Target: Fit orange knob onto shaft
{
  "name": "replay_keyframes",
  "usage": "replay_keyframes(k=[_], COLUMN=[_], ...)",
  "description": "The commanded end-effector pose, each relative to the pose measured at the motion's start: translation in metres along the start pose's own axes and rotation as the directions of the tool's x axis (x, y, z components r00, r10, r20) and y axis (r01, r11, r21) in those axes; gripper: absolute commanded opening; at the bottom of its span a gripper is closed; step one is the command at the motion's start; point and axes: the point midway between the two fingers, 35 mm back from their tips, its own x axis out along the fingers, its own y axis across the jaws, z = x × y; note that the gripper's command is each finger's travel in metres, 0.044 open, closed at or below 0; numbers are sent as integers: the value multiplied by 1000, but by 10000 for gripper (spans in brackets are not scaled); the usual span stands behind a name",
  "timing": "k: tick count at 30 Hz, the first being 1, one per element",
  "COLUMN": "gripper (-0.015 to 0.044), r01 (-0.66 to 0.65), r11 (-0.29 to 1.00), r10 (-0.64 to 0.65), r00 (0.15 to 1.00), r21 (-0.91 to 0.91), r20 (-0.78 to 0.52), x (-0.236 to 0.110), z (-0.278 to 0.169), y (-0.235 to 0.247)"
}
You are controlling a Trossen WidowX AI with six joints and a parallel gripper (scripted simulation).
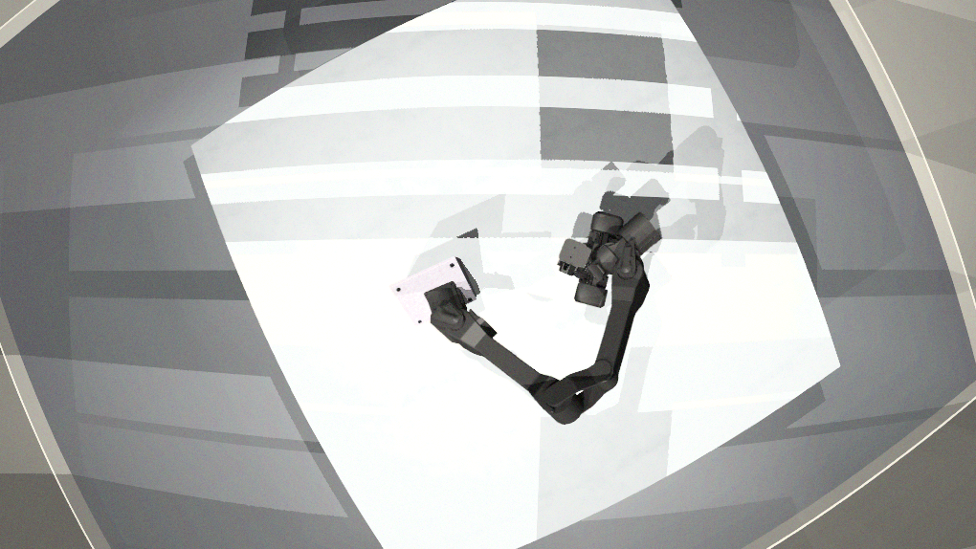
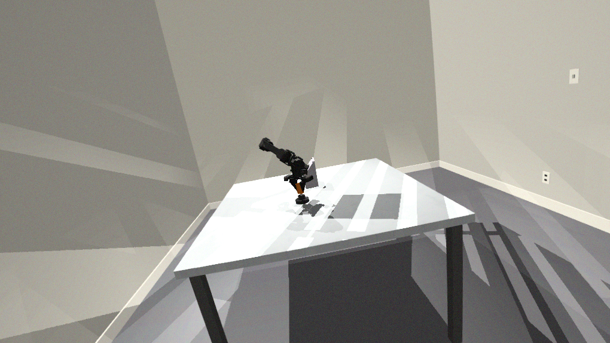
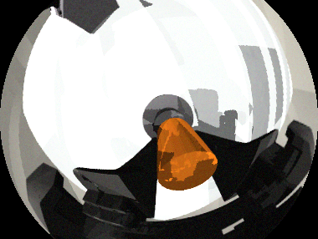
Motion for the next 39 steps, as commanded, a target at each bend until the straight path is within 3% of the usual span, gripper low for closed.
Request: replay_keyframes(k=[1, 9, 16, 39], gripper=[0, 0, 0, 0], r01=[2, 2, 1, 0], r11=[1000, 1000, 978, 980], r10=[-2, -2, -2, -2], r00=[1000, 1000, 1000, 1000], r21=[1, -8, -207, -201], r20=[-6, -6, -6, -6], x=[0, -5, -5, 8], z=[-2, -1, 1, 4], y=[-1, 0, 1, 2])
